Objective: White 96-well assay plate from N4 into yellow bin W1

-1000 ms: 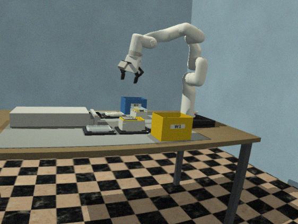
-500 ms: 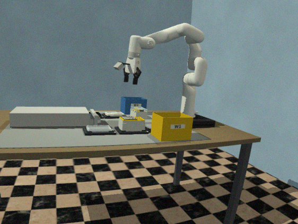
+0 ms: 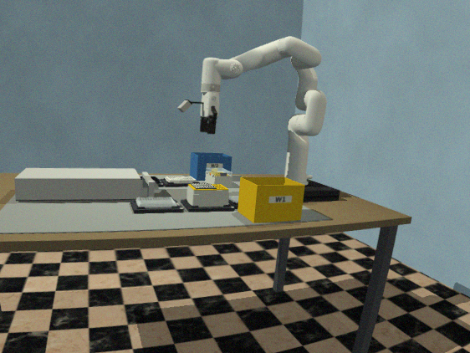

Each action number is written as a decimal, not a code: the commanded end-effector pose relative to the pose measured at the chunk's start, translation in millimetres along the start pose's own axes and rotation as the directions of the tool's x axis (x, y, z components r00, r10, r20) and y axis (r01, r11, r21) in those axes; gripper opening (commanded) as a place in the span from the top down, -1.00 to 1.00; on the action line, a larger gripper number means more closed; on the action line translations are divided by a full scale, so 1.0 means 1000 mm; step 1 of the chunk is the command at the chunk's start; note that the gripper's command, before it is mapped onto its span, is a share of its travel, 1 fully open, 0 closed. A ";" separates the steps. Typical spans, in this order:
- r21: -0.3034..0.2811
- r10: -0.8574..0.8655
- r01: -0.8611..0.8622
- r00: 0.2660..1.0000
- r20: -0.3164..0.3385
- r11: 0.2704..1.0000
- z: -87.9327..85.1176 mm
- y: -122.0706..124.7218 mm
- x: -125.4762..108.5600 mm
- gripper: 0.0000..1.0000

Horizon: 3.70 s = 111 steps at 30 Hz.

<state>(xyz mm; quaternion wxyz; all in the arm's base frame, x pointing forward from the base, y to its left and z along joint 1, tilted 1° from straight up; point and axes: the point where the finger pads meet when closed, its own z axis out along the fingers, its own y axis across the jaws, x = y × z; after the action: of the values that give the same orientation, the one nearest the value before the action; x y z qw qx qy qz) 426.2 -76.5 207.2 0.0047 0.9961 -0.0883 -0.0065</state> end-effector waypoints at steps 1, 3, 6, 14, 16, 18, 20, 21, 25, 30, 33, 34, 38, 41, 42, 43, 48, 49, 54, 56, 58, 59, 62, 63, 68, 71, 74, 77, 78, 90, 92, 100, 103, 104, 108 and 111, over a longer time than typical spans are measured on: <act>0.000 0.005 -0.005 1.000 -0.004 1.000 -0.002 0.000 0.001 -1.00; 0.000 0.006 -0.006 1.000 -0.004 1.000 -0.002 0.000 0.001 -1.00; 0.000 0.005 -0.005 1.000 -0.004 1.000 -0.002 0.000 0.001 -1.00; 0.000 -0.031 0.031 1.000 -0.004 1.000 0.011 0.026 0.008 -1.00; 0.000 -0.031 0.031 1.000 -0.004 1.000 0.016 0.035 0.010 -1.00; 0.000 -0.031 0.031 1.000 -0.004 1.000 0.020 0.043 0.012 -1.00; 0.000 -0.031 0.031 1.000 -0.004 1.000 0.025 0.052 0.015 -1.00; 0.000 -0.031 0.031 1.000 -0.004 1.000 0.025 0.052 0.015 -1.00; 0.000 -0.031 0.031 1.000 -0.004 1.000 0.031 0.065 0.018 -1.00; -0.001 -0.031 0.031 1.000 -0.004 1.000 0.042 0.087 0.024 -1.00; -0.001 -0.031 0.031 1.000 -0.004 1.000 0.049 0.100 0.027 -1.00; -0.001 -0.031 0.031 1.000 -0.004 1.000 0.051 0.104 0.028 -1.00; -0.001 -0.031 0.031 1.000 -0.004 1.000 0.058 0.118 0.032 -1.00; -0.001 -0.031 0.031 1.000 -0.004 1.000 0.062 0.126 0.034 -1.00; -0.001 -0.031 0.031 1.000 -0.004 1.000 0.064 0.131 0.035 -1.00; -0.001 -0.031 0.031 1.000 -0.004 1.000 0.066 0.135 0.036 -1.00; -0.001 -0.031 0.031 1.000 -0.004 1.000 0.077 0.157 0.042 -1.00; -0.001 -0.031 0.031 1.000 -0.004 1.000 0.080 0.161 0.043 -1.00; -0.001 -0.031 0.031 1.000 -0.004 1.000 0.090 0.183 0.048 -1.00; -0.001 -0.031 0.031 1.000 -0.004 1.000 0.090 0.183 0.048 -1.00; -0.002 -0.031 0.031 1.000 -0.004 1.000 0.094 0.191 0.050 -1.00; -0.002 -0.031 0.031 1.000 -0.004 1.000 0.094 0.191 0.050 -1.00; -0.002 -0.031 0.031 1.000 -0.004 1.000 0.094 0.191 0.050 -1.00; -0.002 -0.031 0.031 1.000 -0.004 1.000 0.094 0.191 0.050 -1.00; -0.002 -0.031 0.031 1.000 -0.004 1.000 0.094 0.191 0.050 -1.00; -0.002 -0.031 0.031 1.000 -0.004 1.000 0.096 0.191 0.050 -1.00; -0.002 -0.031 0.031 1.000 -0.004 1.000 0.098 0.191 0.050 -1.00; -0.002 -0.031 0.031 1.000 -0.004 1.000 0.103 0.191 0.050 -1.00; -0.002 -0.031 0.031 1.000 -0.004 1.000 0.104 0.191 0.051 -1.00; -0.001 -0.031 0.031 1.000 -0.004 1.000 0.121 0.191 0.051 -1.00; -0.001 -0.031 0.031 1.000 -0.004 1.000 0.124 0.191 0.051 -1.00; -0.001 -0.031 0.031 1.000 -0.004 1.000 0.138 0.191 0.051 -1.00; -0.001 -0.031 0.031 1.000 -0.004 1.000 0.143 0.191 0.051 -1.00; -0.001 -0.031 0.031 1.000 -0.004 1.000 0.144 0.191 0.051 -1.00; -0.001 -0.031 0.031 1.000 -0.004 1.000 0.148 0.191 0.051 -1.00; -0.001 -0.031 0.031 1.000 -0.004 1.000 0.153 0.191 0.051 -1.00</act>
<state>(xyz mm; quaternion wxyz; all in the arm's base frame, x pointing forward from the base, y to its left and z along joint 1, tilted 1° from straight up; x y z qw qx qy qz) 439.4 -273.6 58.4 0.0047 0.9973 -0.0730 -0.0063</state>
